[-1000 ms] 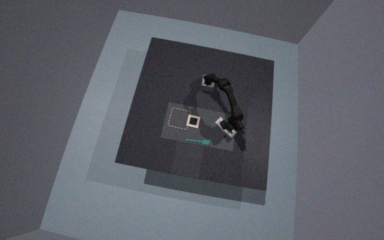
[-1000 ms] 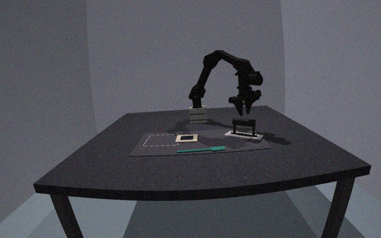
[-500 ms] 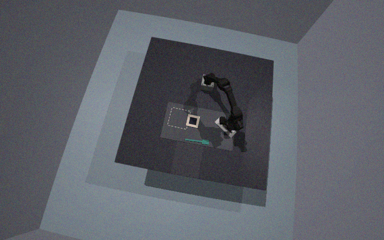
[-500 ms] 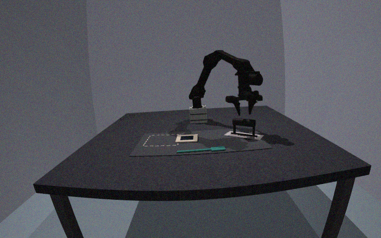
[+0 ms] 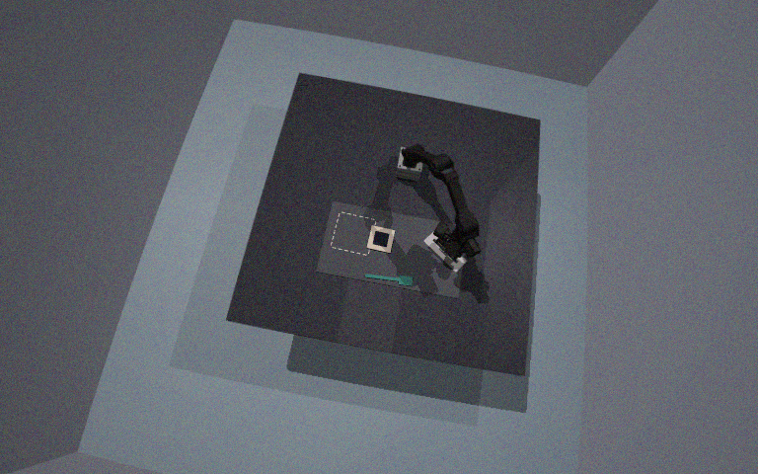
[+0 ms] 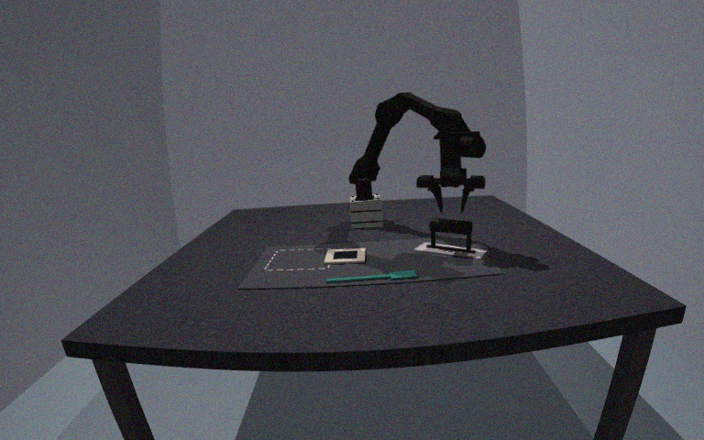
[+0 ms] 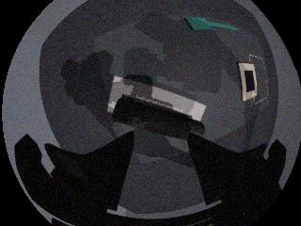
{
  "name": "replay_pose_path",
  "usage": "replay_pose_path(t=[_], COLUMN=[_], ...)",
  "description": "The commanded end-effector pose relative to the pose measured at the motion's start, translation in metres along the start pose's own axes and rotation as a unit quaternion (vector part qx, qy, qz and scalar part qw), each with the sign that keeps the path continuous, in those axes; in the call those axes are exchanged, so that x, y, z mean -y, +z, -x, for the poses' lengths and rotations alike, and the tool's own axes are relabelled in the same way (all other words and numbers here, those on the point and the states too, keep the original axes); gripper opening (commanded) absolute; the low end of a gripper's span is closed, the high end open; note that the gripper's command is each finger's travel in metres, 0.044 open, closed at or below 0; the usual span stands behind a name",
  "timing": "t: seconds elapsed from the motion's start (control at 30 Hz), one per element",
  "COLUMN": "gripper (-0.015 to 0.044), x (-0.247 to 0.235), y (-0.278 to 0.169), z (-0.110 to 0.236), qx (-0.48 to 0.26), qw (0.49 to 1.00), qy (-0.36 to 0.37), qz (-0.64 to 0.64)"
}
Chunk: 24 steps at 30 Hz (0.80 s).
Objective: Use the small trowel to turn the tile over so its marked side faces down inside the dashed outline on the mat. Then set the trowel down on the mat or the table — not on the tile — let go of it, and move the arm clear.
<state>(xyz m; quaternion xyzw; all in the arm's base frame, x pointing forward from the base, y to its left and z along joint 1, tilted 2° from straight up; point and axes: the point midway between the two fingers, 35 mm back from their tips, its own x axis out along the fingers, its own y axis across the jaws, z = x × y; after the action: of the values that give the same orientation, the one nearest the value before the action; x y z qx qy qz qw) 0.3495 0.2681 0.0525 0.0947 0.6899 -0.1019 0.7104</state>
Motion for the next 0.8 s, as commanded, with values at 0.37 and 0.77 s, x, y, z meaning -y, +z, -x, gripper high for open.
replay_pose_path(t=[0.37, 0.77], gripper=[0.027, 0.027], x=[0.0015, 0.002], y=[-0.0001, 0.0], z=[-0.0002, -0.0001], qx=[0.0, 0.0], qw=[0.967, 0.893], qy=[-0.002, -0.002], qz=[-0.256, -0.45])
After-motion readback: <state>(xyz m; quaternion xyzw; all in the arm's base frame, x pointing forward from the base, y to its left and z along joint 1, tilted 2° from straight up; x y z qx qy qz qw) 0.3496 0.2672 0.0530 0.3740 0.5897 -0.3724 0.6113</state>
